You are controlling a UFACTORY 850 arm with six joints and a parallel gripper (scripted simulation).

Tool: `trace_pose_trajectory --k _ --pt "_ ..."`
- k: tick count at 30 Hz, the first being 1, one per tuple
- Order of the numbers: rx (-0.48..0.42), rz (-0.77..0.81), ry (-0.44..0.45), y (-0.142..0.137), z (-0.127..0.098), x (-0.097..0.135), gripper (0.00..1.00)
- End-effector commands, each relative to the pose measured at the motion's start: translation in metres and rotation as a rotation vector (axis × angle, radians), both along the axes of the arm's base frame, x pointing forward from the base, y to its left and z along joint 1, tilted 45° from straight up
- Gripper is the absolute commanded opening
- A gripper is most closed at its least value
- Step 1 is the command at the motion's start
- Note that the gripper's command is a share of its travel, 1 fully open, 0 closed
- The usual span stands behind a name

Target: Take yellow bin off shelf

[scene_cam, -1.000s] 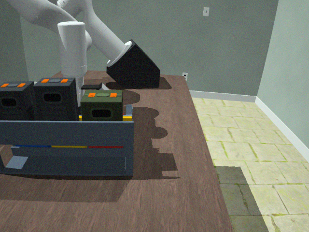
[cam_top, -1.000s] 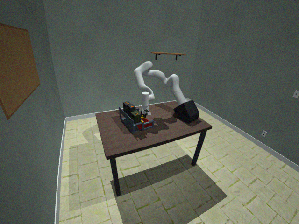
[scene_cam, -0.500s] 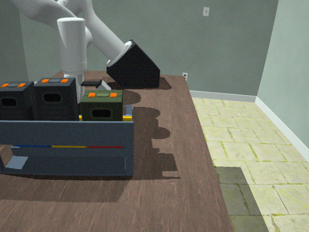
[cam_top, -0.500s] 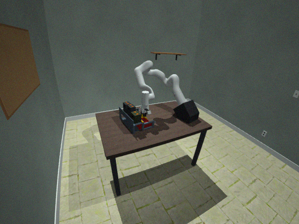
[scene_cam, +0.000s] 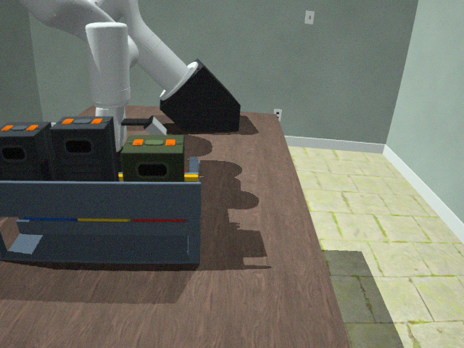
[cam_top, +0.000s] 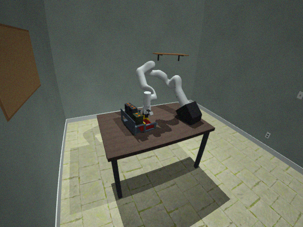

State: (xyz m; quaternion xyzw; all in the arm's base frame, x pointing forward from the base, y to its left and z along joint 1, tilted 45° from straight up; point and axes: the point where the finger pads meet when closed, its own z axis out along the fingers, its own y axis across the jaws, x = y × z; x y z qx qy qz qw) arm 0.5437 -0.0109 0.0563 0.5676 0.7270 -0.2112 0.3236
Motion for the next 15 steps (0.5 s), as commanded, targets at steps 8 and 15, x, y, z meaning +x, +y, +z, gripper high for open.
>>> trace_pose_trajectory --k 8,15 --pt "0.000 0.001 -0.001 -0.0008 -0.0010 0.0010 0.00" --pt "0.000 0.001 -0.001 -0.0011 -0.0013 0.0011 0.00"
